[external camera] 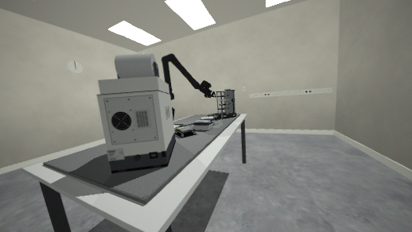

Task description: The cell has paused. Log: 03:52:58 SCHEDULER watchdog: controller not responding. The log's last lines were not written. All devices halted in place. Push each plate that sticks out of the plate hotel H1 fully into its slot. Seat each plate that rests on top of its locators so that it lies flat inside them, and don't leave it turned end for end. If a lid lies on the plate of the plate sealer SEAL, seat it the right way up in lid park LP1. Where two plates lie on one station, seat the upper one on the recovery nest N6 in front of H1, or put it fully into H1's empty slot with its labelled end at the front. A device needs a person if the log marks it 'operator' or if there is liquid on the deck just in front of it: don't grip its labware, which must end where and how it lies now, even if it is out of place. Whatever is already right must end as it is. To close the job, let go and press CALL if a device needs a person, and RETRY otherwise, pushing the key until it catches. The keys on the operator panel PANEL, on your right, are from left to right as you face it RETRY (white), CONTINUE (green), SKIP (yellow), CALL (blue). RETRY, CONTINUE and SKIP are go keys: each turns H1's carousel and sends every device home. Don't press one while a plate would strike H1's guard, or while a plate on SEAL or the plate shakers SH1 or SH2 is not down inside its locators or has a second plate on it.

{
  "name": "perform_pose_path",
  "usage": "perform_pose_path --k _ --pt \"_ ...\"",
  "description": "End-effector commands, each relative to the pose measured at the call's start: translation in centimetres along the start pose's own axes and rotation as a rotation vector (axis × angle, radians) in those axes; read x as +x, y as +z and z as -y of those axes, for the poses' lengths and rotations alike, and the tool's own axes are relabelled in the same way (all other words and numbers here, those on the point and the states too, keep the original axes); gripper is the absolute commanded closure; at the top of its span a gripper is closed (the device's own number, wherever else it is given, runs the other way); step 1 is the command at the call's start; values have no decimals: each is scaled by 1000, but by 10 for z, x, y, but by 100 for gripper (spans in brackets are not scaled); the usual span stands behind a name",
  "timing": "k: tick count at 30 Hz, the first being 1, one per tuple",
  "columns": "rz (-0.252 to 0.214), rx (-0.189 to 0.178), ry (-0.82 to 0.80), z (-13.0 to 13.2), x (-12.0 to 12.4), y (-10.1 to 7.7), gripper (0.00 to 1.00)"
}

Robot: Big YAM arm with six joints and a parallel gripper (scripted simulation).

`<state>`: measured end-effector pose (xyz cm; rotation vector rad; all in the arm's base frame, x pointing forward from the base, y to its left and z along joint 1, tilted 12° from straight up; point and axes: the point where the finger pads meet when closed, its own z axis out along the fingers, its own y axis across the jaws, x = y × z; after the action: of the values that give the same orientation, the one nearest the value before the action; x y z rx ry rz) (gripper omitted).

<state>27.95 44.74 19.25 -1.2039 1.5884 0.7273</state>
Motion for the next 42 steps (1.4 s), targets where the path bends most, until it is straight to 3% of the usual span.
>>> perform_pose_path --k 1,7,8,9,19,22,23,24,27,28,42 --pt "45 9 -15 5 -19 2 0" --pt "45 9 -15 5 -19 2 0" --pt "92 22 -37 11 -46 -4 2" --pt "71 14 -33 8 -48 -5 4" --pt "77 7 -24 2 -90 -20 20" --pt "44 5 -14 4 -78 -11 26" --pt "-1 -3 -2 -1 -50 -13 28" --pt "-11 -5 0 -2 -43 -13 30" --pt "22 1 -8 2 -63 -13 36" --pt "75 6 -20 3 -84 -6 38" --pt "70 5 -12 2 -59 51 62"
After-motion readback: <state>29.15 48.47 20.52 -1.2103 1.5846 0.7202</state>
